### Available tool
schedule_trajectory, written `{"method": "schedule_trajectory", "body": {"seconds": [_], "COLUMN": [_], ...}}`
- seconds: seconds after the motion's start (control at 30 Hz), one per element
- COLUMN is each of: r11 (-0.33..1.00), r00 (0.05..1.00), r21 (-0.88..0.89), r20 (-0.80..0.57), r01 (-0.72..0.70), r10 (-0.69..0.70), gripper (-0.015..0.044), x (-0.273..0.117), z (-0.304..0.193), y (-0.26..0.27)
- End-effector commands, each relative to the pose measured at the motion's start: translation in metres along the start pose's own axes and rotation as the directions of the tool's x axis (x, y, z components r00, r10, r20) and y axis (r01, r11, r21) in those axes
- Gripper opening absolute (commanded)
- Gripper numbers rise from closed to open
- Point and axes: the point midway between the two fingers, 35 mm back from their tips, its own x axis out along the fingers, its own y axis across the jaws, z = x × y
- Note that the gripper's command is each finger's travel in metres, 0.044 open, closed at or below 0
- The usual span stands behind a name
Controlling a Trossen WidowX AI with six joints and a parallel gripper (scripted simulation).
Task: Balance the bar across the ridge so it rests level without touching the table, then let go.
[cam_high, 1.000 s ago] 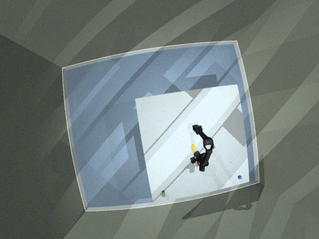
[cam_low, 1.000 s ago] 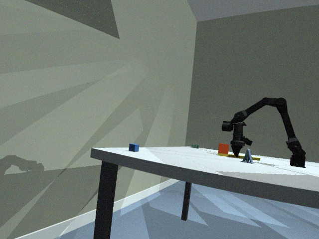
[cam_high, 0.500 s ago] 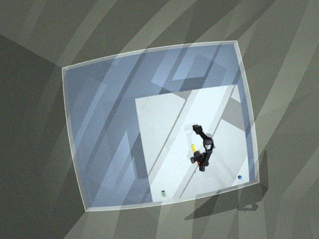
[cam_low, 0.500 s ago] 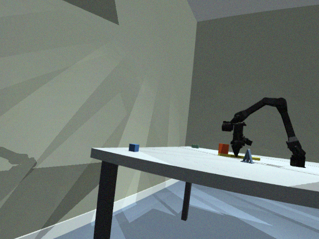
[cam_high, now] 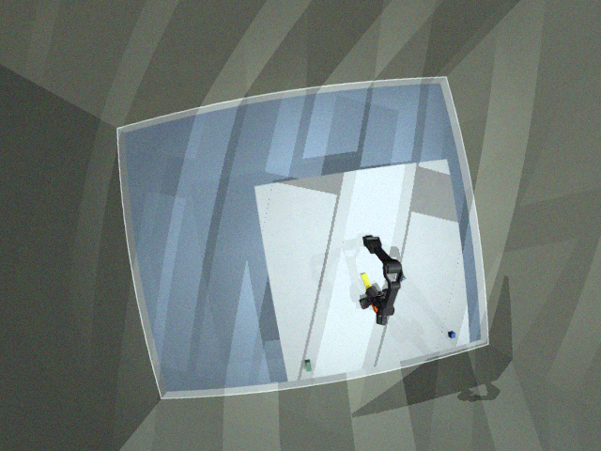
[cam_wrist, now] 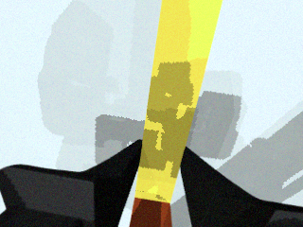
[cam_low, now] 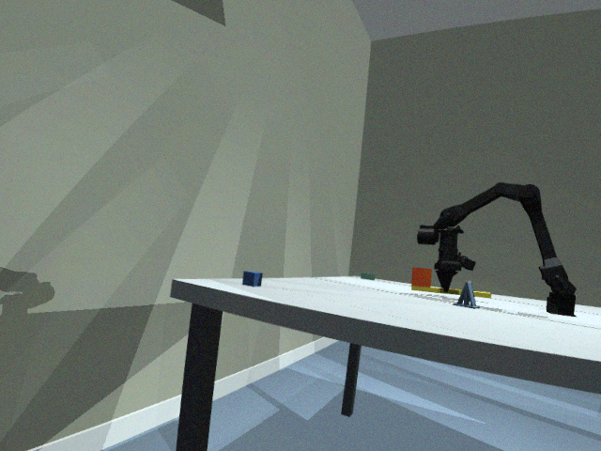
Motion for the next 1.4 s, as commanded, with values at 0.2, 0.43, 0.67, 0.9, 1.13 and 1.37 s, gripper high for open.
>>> {"method": "schedule_trajectory", "body": {"seconds": [0.2, 0.43, 0.67, 0.9, 1.13, 1.37], "r11": [1.000, 1.000, 1.000, 1.000, 1.000, 0.991], "r00": [1.000, 1.000, 1.000, 1.000, 1.000, 1.000], "r21": [0.002, 0.002, 0.003, 0.004, 0.004, -0.135], "r20": [-0.017, -0.017, -0.017, -0.017, -0.017, -0.017], "r01": [-0.007, -0.008, -0.009, -0.009, -0.009, -0.011], "r10": [0.008, 0.008, 0.009, 0.009, 0.009, 0.009], "gripper": [0.0000, 0.0000, 0.0000, 0.0000, 0.0000, 0.0000], "x": [-0.030, -0.048, -0.066, -0.084, -0.102, -0.104], "z": [-0.005, -0.005, -0.004, -0.002, 0.001, 0.001], "y": [0.002, 0.002, 0.002, 0.001, 0.000, -0.006]}}
